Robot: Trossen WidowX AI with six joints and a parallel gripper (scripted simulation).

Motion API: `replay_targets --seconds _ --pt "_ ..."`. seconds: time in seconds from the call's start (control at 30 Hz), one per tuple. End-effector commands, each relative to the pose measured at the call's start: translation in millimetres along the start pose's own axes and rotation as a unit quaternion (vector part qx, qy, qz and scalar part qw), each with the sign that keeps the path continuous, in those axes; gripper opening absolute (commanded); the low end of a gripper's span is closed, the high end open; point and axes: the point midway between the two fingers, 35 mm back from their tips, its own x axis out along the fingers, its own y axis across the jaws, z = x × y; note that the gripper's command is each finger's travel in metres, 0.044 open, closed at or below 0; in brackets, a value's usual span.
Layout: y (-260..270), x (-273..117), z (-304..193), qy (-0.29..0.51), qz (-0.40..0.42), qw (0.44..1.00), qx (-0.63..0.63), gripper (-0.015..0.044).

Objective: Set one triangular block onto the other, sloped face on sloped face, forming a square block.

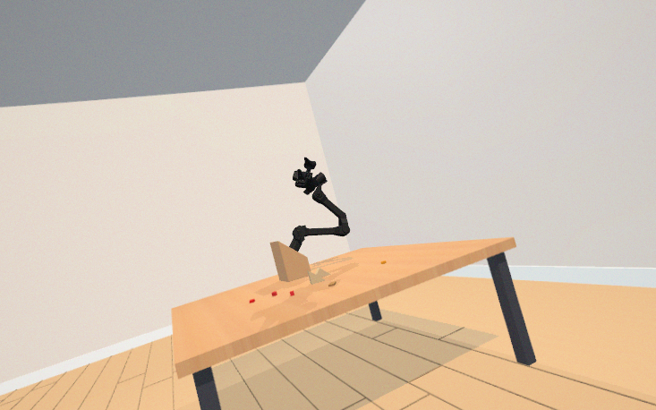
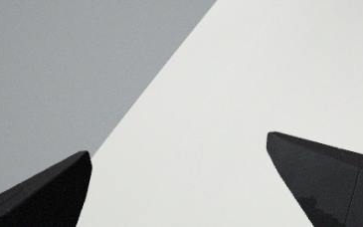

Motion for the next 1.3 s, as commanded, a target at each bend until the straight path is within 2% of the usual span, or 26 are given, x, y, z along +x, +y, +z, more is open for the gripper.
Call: replay_targets --seconds 0.0,0.13,0.37,0.53,0.67,0.83,0.97,1.1,1.27 --pt "-40.3 44.3 -2.2 0.057 -0.079 0.992 -0.081 0.0440" --pt "-76.9 68.2 -19.0 0.113 -0.134 0.973 -0.148 0.0440" --pt "-130.2 87.6 -55.1 0.209 -0.200 0.924 -0.250 0.0440" --pt "-173.1 90.2 -91.2 0.299 -0.236 0.861 -0.337 0.0440" --pt "-208.3 83.0 -124.0 0.382 -0.251 0.789 -0.410 0.0440" --pt "-251.0 60.6 -166.5 0.493 -0.247 0.668 -0.499 0.0440" --pt "-282.4 32.3 -198.6 0.582 -0.220 0.546 -0.561 0.0440" --pt "-309.9 -4.3 -226.2 0.664 -0.170 0.400 -0.609 0.0440" --pt "-337.9 -58.6 -251.5 0.743 -0.078 0.190 -0.637 0.0440"
